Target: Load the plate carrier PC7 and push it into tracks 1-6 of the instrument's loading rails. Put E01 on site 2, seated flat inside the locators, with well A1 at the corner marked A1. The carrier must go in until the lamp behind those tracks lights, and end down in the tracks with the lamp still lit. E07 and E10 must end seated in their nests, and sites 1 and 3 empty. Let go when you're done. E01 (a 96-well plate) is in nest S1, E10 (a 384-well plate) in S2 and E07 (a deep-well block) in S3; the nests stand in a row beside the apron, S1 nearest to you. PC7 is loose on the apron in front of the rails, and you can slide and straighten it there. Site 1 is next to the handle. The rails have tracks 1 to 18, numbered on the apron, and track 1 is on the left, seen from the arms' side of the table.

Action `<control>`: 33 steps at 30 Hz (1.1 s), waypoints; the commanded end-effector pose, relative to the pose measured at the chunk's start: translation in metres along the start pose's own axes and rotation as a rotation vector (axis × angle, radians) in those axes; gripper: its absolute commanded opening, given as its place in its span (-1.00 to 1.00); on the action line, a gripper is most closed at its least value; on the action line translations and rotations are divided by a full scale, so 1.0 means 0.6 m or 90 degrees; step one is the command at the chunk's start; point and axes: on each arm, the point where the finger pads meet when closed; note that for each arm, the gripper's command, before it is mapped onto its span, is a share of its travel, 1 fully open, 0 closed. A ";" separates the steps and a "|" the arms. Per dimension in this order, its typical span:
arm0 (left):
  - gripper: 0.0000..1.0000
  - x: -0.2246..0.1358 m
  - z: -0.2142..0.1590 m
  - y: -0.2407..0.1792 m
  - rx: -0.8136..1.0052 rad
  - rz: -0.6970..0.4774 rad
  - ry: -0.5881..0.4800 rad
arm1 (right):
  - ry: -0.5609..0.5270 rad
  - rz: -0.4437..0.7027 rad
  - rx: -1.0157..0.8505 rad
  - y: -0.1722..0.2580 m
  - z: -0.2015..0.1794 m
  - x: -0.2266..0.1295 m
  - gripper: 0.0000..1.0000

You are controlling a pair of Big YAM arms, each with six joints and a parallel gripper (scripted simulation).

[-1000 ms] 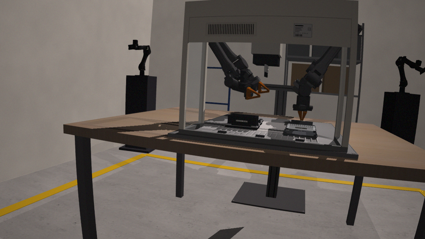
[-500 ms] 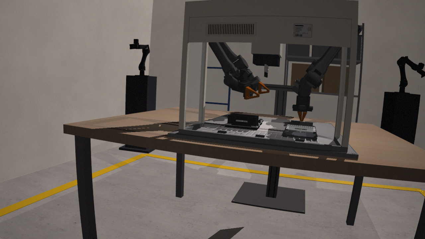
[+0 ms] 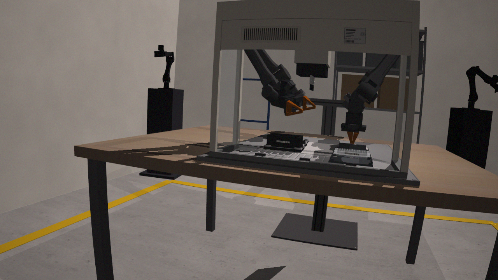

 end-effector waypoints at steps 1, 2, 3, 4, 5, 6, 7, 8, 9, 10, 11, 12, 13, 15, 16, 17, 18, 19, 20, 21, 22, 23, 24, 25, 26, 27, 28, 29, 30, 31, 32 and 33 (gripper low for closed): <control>-1.00 -0.015 0.082 -0.026 -0.014 -0.001 -0.027 | -0.011 -0.018 -0.006 -0.022 0.011 0.020 1.00; -1.00 -0.016 0.089 -0.027 -0.014 -0.001 -0.027 | -0.012 -0.021 -0.008 -0.026 0.013 0.022 1.00; -1.00 -0.016 0.096 -0.029 -0.014 -0.001 -0.027 | -0.013 -0.024 -0.009 -0.030 0.014 0.024 1.00; -1.00 -0.017 0.102 -0.030 -0.014 -0.001 -0.027 | -0.013 -0.028 -0.010 -0.034 0.015 0.026 1.00; -1.00 -0.017 0.108 -0.031 -0.014 -0.001 -0.027 | -0.014 -0.031 -0.012 -0.038 0.016 0.027 1.00; -1.00 -0.017 0.114 -0.032 -0.014 -0.001 -0.027 | -0.015 -0.033 -0.013 -0.042 0.017 0.029 1.00; -1.00 -0.017 0.119 -0.033 -0.014 -0.001 -0.027 | -0.015 -0.036 -0.014 -0.045 0.017 0.031 1.00; -1.00 -0.018 0.124 -0.034 -0.014 -0.001 -0.027 | -0.015 -0.039 -0.015 -0.049 0.018 0.033 1.00; -1.00 -0.018 0.129 -0.034 -0.014 -0.001 -0.027 | -0.015 -0.041 -0.017 -0.052 0.019 0.035 1.00; -1.00 -0.018 0.133 -0.035 -0.014 -0.001 -0.027 | -0.016 -0.044 -0.018 -0.056 0.019 0.036 1.00; -1.00 -0.018 0.137 -0.036 -0.014 -0.001 -0.027 | -0.016 -0.045 -0.019 -0.058 0.020 0.038 1.00; -1.00 -0.018 0.137 -0.036 -0.014 -0.001 -0.027 | -0.016 -0.045 -0.019 -0.058 0.020 0.038 1.00; -1.00 -0.018 0.137 -0.036 -0.014 -0.001 -0.027 | -0.016 -0.045 -0.019 -0.058 0.020 0.038 1.00; -1.00 -0.019 0.143 -0.037 -0.014 -0.001 -0.027 | -0.015 -0.048 -0.022 -0.064 0.020 0.042 1.00; -1.00 -0.019 0.146 -0.038 -0.014 -0.001 -0.027 | -0.015 -0.048 -0.024 -0.066 0.021 0.044 1.00; -1.00 -0.019 0.149 -0.038 -0.014 -0.002 -0.027 | -0.014 -0.046 -0.028 -0.066 0.021 0.047 1.00; -1.00 -0.019 0.151 -0.039 -0.014 -0.003 -0.027 | -0.013 -0.044 -0.032 -0.066 0.021 0.049 1.00; -1.00 -0.019 0.153 -0.040 -0.014 -0.003 -0.027 | -0.012 -0.044 -0.034 -0.067 0.022 0.051 1.00; -1.00 -0.019 0.155 -0.040 -0.015 -0.003 -0.028 | -0.012 -0.043 -0.036 -0.069 0.022 0.053 1.00; -1.00 -0.020 0.157 -0.040 -0.017 -0.004 -0.031 | -0.011 -0.043 -0.038 -0.070 0.022 0.056 1.00; -1.00 -0.020 0.158 -0.040 -0.017 -0.004 -0.032 | -0.010 -0.042 -0.044 -0.071 0.022 0.058 1.00; -1.00 -0.020 0.158 -0.040 -0.017 -0.004 -0.032 | -0.009 -0.041 -0.048 -0.072 0.022 0.060 1.00; -1.00 -0.020 0.158 -0.040 -0.017 -0.004 -0.032 | -0.007 -0.038 -0.048 -0.072 0.020 0.062 1.00; -1.00 -0.020 0.158 -0.040 -0.017 -0.004 -0.032 | -0.006 -0.037 -0.049 -0.073 0.020 0.064 1.00; -1.00 -0.019 0.158 -0.039 -0.018 -0.004 -0.031 | -0.005 -0.036 -0.050 -0.074 0.019 0.065 1.00; -1.00 -0.018 0.158 -0.038 -0.019 -0.004 -0.030 | -0.004 -0.035 -0.052 -0.075 0.019 0.067 1.00; -1.00 -0.018 0.162 -0.040 -0.019 -0.004 -0.033 | -0.002 -0.031 -0.053 -0.073 0.018 0.070 1.00; -1.00 -0.018 0.162 -0.040 -0.019 -0.004 -0.033 | -0.002 -0.031 -0.053 -0.073 0.018 0.070 1.00; -1.00 -0.018 0.162 -0.040 -0.019 -0.004 -0.033 | -0.002 -0.031 -0.053 -0.073 0.018 0.070 1.00; -1.00 -0.018 0.163 -0.040 -0.018 -0.004 -0.033 | 0.000 -0.031 -0.054 -0.075 0.016 0.071 1.00; -1.00 -0.018 0.163 -0.040 -0.018 -0.004 -0.033 | 0.000 -0.029 -0.056 -0.075 0.017 0.074 1.00; -1.00 -0.018 0.163 -0.040 -0.018 -0.004 -0.033 | 0.001 -0.027 -0.058 -0.076 0.017 0.076 1.00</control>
Point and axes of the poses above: on each arm, the point where the finger pads meet when closed, its own x axis out along the fingers, its own y axis across the jaws, z = x × y, and after that the axes turned 10 degrees about -x, right-handed
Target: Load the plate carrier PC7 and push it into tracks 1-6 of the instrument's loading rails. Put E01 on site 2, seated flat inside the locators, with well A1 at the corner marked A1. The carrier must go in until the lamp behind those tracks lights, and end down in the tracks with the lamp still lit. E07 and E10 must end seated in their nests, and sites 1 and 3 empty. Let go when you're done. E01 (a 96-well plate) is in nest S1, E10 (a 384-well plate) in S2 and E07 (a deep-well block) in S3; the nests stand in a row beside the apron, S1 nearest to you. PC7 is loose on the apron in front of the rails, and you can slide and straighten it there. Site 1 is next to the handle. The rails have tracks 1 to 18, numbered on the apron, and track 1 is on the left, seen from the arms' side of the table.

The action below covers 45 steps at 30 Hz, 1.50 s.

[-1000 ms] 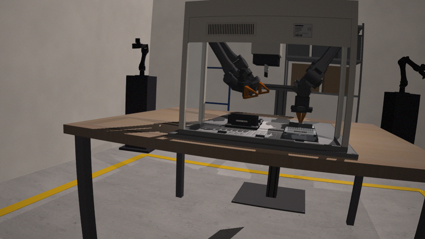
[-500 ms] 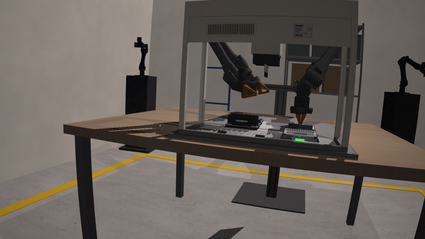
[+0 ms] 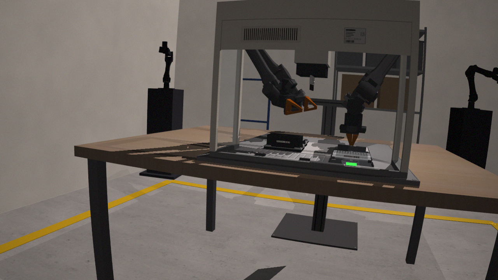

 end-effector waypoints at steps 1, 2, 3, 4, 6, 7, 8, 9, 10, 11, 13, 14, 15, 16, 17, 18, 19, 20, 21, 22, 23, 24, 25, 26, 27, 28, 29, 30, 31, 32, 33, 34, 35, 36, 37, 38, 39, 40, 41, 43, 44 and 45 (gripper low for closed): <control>-1.00 -0.027 0.065 -0.019 -0.025 -0.009 -0.051 | 0.004 0.020 -0.019 0.004 0.000 0.022 1.00; -1.00 -0.040 0.065 -0.018 -0.027 -0.010 -0.056 | -0.001 0.019 -0.025 0.000 0.008 0.022 1.00; -1.00 -0.059 0.080 -0.014 -0.036 -0.012 -0.071 | -0.006 0.018 -0.032 -0.004 0.016 0.022 1.00; -1.00 -0.070 0.091 -0.012 -0.043 -0.014 -0.081 | -0.009 0.016 -0.038 -0.008 0.022 0.020 1.00; -1.00 -0.085 0.100 -0.011 -0.050 -0.018 -0.091 | -0.011 0.017 -0.045 -0.009 0.030 0.018 1.00; -1.00 -0.090 0.104 -0.011 -0.054 -0.019 -0.097 | -0.009 0.019 -0.046 -0.005 0.031 0.016 1.00; -1.00 -0.095 0.108 -0.012 -0.058 -0.020 -0.103 | -0.007 0.020 -0.048 -0.004 0.032 0.016 1.00; -1.00 -0.099 0.109 -0.012 -0.059 -0.021 -0.105 | -0.006 0.021 -0.049 -0.004 0.032 0.015 1.00; -1.00 -0.099 0.099 -0.013 -0.055 -0.020 -0.099 | -0.004 0.022 -0.050 -0.003 0.031 0.013 1.00; -1.00 -0.101 0.091 -0.013 -0.051 -0.018 -0.093 | -0.003 0.022 -0.050 -0.003 0.031 0.012 1.00; -1.00 -0.108 0.089 -0.013 -0.051 -0.018 -0.093 | -0.001 0.024 -0.050 -0.001 0.030 0.010 1.00; -1.00 -0.108 0.089 -0.013 -0.051 -0.018 -0.093 | -0.001 0.024 -0.050 -0.001 0.030 0.010 1.00; -1.00 -0.113 0.087 -0.013 -0.051 -0.018 -0.093 | 0.003 0.028 -0.047 0.005 0.025 0.009 1.00; -0.77 -0.110 0.085 0.001 -0.051 -0.016 -0.088 | 0.007 0.028 -0.044 0.007 0.020 0.006 1.00; -0.55 -0.110 0.082 0.015 -0.051 -0.014 -0.082 | 0.001 0.032 -0.044 0.010 0.029 0.008 1.00; -0.32 -0.124 0.080 0.010 -0.049 -0.015 -0.086 | -0.009 0.030 -0.046 0.008 0.038 0.008 1.00; -0.09 -0.140 0.078 0.003 -0.048 -0.017 -0.089 | -0.017 0.030 -0.050 0.007 0.044 0.008 1.00; 0.14 -0.154 0.076 0.003 -0.048 -0.017 -0.089 | -0.026 0.031 -0.053 0.007 0.052 0.008 1.00; 0.30 -0.168 0.073 0.003 -0.048 -0.017 -0.089 | -0.033 0.033 -0.056 0.007 0.058 0.008 1.00; 0.30 -0.183 0.070 0.004 -0.048 -0.018 -0.089 | -0.039 0.035 -0.058 0.008 0.063 0.008 1.00; 0.30 -0.196 0.068 0.004 -0.048 -0.018 -0.089 | -0.047 0.037 -0.061 0.009 0.070 0.007 1.00; 0.30 -0.208 0.065 0.004 -0.049 -0.018 -0.089 | -0.049 0.041 -0.061 0.011 0.073 0.006 1.00; 0.30 -0.217 0.063 0.004 -0.049 -0.019 -0.089 | -0.050 0.044 -0.063 0.013 0.074 0.005 1.00; 0.30 -0.225 0.061 0.004 -0.047 -0.019 -0.092 | -0.056 0.043 -0.063 0.012 0.079 0.005 1.00; 0.30 -0.231 0.061 0.004 -0.041 -0.021 -0.102 | -0.062 0.041 -0.064 0.010 0.084 0.004 1.00; 0.30 -0.233 0.062 0.003 -0.035 -0.022 -0.111 | -0.065 0.040 -0.063 0.009 0.086 0.003 1.00; 0.30 -0.230 0.056 0.002 -0.028 -0.023 -0.120 | -0.068 0.039 -0.063 0.008 0.089 0.002 1.00; 0.30 -0.230 0.056 0.002 -0.028 -0.023 -0.120 | -0.068 0.039 -0.063 0.008 0.089 0.002 1.00; 0.30 -0.230 0.056 0.002 -0.028 -0.023 -0.120 | -0.068 0.039 -0.063 0.008 0.089 0.002 1.00; 0.30 -0.226 0.051 0.000 -0.016 -0.024 -0.132 | -0.069 0.039 -0.060 0.008 0.088 0.001 1.00; 0.30 -0.224 0.050 0.000 -0.007 -0.025 -0.149 | -0.074 0.037 -0.063 0.007 0.094 0.001 1.00; 0.30 -0.217 0.050 0.007 -0.008 -0.025 -0.160 | -0.078 0.036 -0.068 0.006 0.100 0.001 1.00; 0.30 -0.210 0.050 0.014 -0.010 -0.026 -0.171 | -0.082 0.036 -0.072 0.005 0.105 0.000 1.00; 0.30 -0.202 0.049 0.021 -0.013 -0.027 -0.181 | -0.082 0.039 -0.072 0.007 0.108 0.001 1.00; 0.30 -0.196 0.049 0.026 -0.015 -0.028 -0.191 | -0.081 0.041 -0.075 0.009 0.109 0.001 1.00; 0.30 -0.192 0.048 0.027 -0.014 -0.029 -0.204 | -0.079 0.043 -0.079 0.011 0.110 0.000 1.00; 0.30 -0.190 0.047 0.027 -0.013 -0.031 -0.217 | -0.077 0.044 -0.083 0.012 0.111 0.000 1.00; 0.30 -0.187 0.046 0.027 -0.012 -0.032 -0.230 | -0.075 0.044 -0.089 0.012 0.112 0.000 1.00; 0.30 -0.185 0.046 0.027 -0.010 -0.033 -0.243 | -0.073 0.044 -0.091 0.013 0.113 -0.001 1.00; 0.30 -0.180 0.044 0.027 -0.008 -0.036 -0.269 | -0.069 0.044 -0.095 0.014 0.115 -0.002 1.00; 0.30 -0.177 0.043 0.027 -0.006 -0.037 -0.282 | -0.067 0.044 -0.097 0.014 0.115 -0.002 1.00; 0.30 -0.175 0.042 0.026 -0.005 -0.039 -0.293 | -0.064 0.044 -0.099 0.014 0.115 -0.003 1.00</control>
Point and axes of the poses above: on each arm, the point where the finger pads meet when closed, its own x axis out along the fingers, its own y axis across the jaws, z = x × y, and after that the axes turned 10 degrees about -x, right-handed
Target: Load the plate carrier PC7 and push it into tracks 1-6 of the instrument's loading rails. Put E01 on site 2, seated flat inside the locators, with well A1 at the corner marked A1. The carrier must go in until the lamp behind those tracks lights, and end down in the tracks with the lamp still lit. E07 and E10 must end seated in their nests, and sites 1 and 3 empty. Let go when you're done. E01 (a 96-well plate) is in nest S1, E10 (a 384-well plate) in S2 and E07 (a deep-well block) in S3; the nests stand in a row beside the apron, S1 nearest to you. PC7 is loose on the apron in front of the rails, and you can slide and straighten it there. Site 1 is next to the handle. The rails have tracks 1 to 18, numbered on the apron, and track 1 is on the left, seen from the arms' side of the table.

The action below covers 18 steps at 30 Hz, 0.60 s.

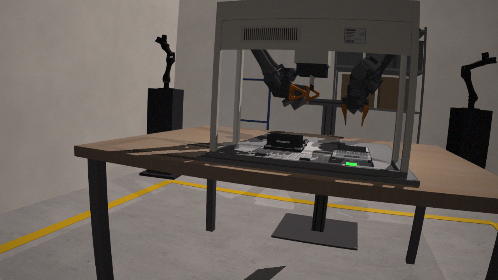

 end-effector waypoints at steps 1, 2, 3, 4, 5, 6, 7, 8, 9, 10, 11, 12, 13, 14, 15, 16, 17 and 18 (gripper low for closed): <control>0.30 0.006 0.021 0.026 0.014 -0.015 -0.106 | 0.007 0.011 -0.023 0.007 0.016 0.000 1.00; 0.30 0.006 0.021 0.026 0.014 -0.015 -0.106 | 0.007 0.011 -0.023 0.007 0.016 0.000 1.00; 0.30 0.006 0.021 0.026 0.014 -0.015 -0.106 | 0.007 0.011 -0.023 0.007 0.016 0.000 1.00; 0.30 0.008 0.020 0.027 0.016 -0.017 -0.121 | 0.012 0.012 -0.023 0.008 0.013 -0.001 1.00; 0.30 0.010 0.018 0.027 0.017 -0.019 -0.135 | 0.014 0.013 -0.026 0.009 0.015 -0.001 1.00; 0.30 0.013 0.016 0.027 0.018 -0.021 -0.149 | 0.016 0.014 -0.029 0.009 0.017 -0.001 1.00; 0.30 0.021 0.009 0.023 0.023 -0.023 -0.156 | 0.018 0.014 -0.032 0.010 0.019 -0.001 1.00; 0.30 0.029 0.001 0.019 0.026 -0.026 -0.163 | 0.020 0.016 -0.034 0.011 0.021 -0.001 1.00; 0.30 0.037 -0.007 0.015 0.030 -0.028 -0.169 | 0.022 0.017 -0.036 0.012 0.022 -0.001 1.00; 0.30 0.044 -0.015 0.011 0.032 -0.031 -0.173 | 0.024 0.017 -0.038 0.012 0.022 -0.001 1.00; 0.30 0.046 -0.017 0.011 0.032 -0.034 -0.182 | 0.027 0.018 -0.040 0.013 0.023 -0.001 1.00; 0.30 0.048 -0.018 0.011 0.031 -0.036 -0.190 | 0.029 0.019 -0.042 0.013 0.024 -0.002 1.00; 0.30 0.049 -0.021 0.011 0.029 -0.039 -0.201 | 0.032 0.019 -0.045 0.014 0.026 -0.002 1.00; 0.30 0.051 -0.022 0.010 0.028 -0.042 -0.207 | 0.034 0.020 -0.048 0.014 0.027 -0.003 1.00; 0.30 0.052 -0.023 0.010 0.027 -0.043 -0.212 | 0.036 0.020 -0.050 0.015 0.028 -0.003 1.00; 0.30 0.052 -0.024 0.010 0.026 -0.045 -0.215 | 0.038 0.020 -0.051 0.015 0.028 -0.003 1.00; 0.30 0.053 -0.025 0.010 0.025 -0.046 -0.217 | 0.040 0.020 -0.053 0.015 0.029 -0.004 1.00; 0.30 0.053 -0.026 0.009 0.019 -0.049 -0.219 | 0.042 0.021 -0.056 0.016 0.031 -0.004 1.00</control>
Point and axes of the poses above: on each arm, the point where the finger pads meet when closed, its own x axis out along the fingers, its own y axis across the jaws, z = x × y, and after that the axes turned 10 degrees about -x, right-handed
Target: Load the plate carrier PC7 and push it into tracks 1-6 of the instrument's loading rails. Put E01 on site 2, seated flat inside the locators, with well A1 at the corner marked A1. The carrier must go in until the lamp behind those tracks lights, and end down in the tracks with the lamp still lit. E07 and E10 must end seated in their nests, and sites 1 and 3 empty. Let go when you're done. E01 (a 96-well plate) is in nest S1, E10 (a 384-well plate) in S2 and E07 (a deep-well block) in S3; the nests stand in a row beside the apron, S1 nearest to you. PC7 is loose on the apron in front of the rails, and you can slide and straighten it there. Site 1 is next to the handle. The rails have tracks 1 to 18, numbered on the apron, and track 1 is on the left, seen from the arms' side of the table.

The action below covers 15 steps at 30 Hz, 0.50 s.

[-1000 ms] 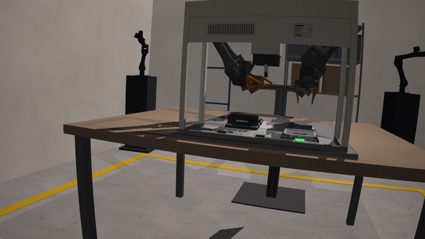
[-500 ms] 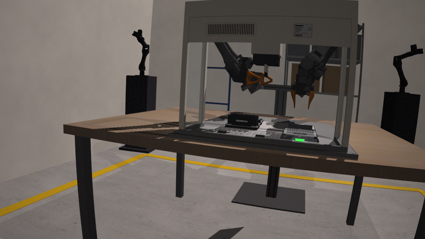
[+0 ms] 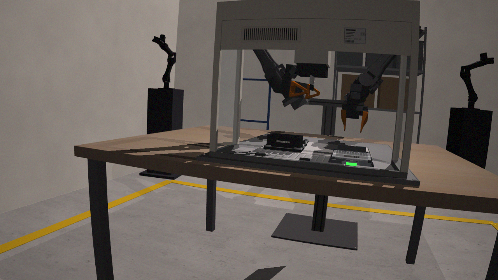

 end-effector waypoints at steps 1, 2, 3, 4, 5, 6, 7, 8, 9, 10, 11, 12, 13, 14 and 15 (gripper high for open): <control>0.30 0.019 -0.005 0.009 0.010 -0.003 -0.038 | 0.006 0.012 -0.026 0.007 0.017 -0.001 1.00; 0.30 0.019 -0.005 0.009 0.010 -0.003 -0.038 | 0.006 0.012 -0.026 0.007 0.017 -0.001 1.00; 0.30 0.019 0.002 0.010 0.003 -0.003 -0.042 | 0.009 0.010 -0.026 0.005 0.016 -0.003 1.00; 0.30 0.021 0.013 0.011 0.000 -0.001 -0.047 | 0.010 0.008 -0.024 0.004 0.013 -0.004 1.00; 0.30 0.015 0.023 0.017 -0.004 0.000 -0.055 | 0.015 0.011 -0.017 0.008 0.004 -0.004 1.00; 0.30 0.012 0.028 0.019 -0.006 0.001 -0.059 | 0.015 0.013 -0.016 0.011 0.003 -0.003 1.00; 0.30 0.012 0.028 0.019 -0.006 0.001 -0.059 | 0.015 0.013 -0.016 0.011 0.003 -0.003 1.00; 0.30 0.012 0.028 0.019 -0.006 0.001 -0.059 | 0.015 0.013 -0.016 0.011 0.003 -0.003 1.00; 0.30 0.012 0.028 0.019 -0.006 0.001 -0.059 | 0.015 0.013 -0.016 0.011 0.003 -0.003 1.00; 0.30 0.012 0.028 0.019 -0.006 0.001 -0.059 | 0.015 0.013 -0.016 0.011 0.003 -0.003 1.00; 0.30 0.012 0.028 0.019 -0.006 0.001 -0.059 | 0.015 0.014 -0.016 0.011 0.003 -0.003 1.00; 0.30 0.012 0.028 0.019 -0.006 0.001 -0.059 | 0.015 0.014 -0.016 0.011 0.003 -0.003 1.00; 0.30 0.012 0.028 0.019 -0.006 0.002 -0.059 | 0.015 0.014 -0.016 0.011 0.003 -0.003 1.00; 0.30 0.012 0.027 0.019 -0.006 0.002 -0.059 | 0.015 0.014 -0.016 0.011 0.003 -0.003 1.00; 0.30 0.012 0.027 0.019 -0.006 0.002 -0.058 | 0.015 0.014 -0.016 0.011 0.003 -0.003 1.00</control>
Point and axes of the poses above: on each arm, the point where the finger pads meet when closed, its own x axis out along the fingers, its own y axis across the jaws, z = x × y, and after that the axes turned 10 degrees about -x, right-handed
